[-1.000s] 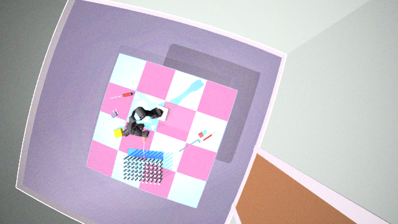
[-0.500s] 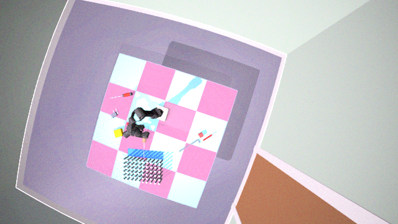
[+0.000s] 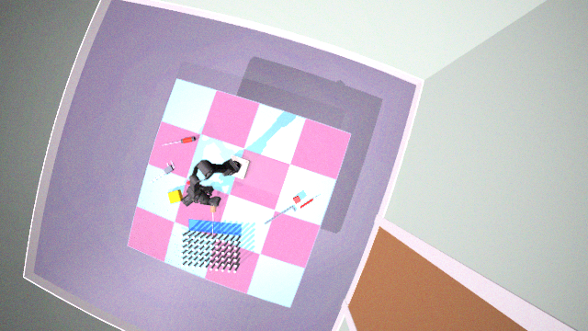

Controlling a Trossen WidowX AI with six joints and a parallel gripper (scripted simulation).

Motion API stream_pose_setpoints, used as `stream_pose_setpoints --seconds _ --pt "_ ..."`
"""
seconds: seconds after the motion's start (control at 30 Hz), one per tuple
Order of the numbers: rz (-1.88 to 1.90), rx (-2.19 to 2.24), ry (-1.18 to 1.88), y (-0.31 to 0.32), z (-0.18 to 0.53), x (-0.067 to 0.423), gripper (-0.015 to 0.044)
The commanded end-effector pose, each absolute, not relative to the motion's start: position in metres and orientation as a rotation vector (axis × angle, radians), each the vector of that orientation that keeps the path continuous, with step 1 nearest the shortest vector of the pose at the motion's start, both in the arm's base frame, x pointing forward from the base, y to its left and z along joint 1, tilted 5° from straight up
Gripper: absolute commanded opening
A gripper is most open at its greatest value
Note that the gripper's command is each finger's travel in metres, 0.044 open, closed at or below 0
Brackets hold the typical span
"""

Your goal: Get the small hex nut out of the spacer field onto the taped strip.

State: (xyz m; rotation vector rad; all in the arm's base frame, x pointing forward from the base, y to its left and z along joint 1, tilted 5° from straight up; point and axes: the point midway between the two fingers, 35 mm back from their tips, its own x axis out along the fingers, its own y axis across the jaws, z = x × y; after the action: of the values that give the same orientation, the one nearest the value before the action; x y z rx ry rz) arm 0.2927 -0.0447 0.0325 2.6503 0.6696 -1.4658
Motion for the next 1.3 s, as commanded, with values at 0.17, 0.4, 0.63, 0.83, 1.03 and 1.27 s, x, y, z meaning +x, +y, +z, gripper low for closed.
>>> stream_pose_setpoints --seconds 0.17,0.4,0.63,0.83,1.03,1.27 --pt "-1.463 2.652 0.665 -0.042 0.033 0.302 0.0" --pt "-1.462 2.653 0.665 -0.04 0.033 0.308 0.0" --pt "-1.461 2.654 0.665 -0.037 0.033 0.314 0.0" --pt "-1.46 2.654 0.665 -0.035 0.033 0.319 0.0" --pt "-1.459 2.654 0.665 -0.033 0.033 0.324 0.0" --pt "-1.458 2.655 0.665 -0.03 0.033 0.331 0.0"
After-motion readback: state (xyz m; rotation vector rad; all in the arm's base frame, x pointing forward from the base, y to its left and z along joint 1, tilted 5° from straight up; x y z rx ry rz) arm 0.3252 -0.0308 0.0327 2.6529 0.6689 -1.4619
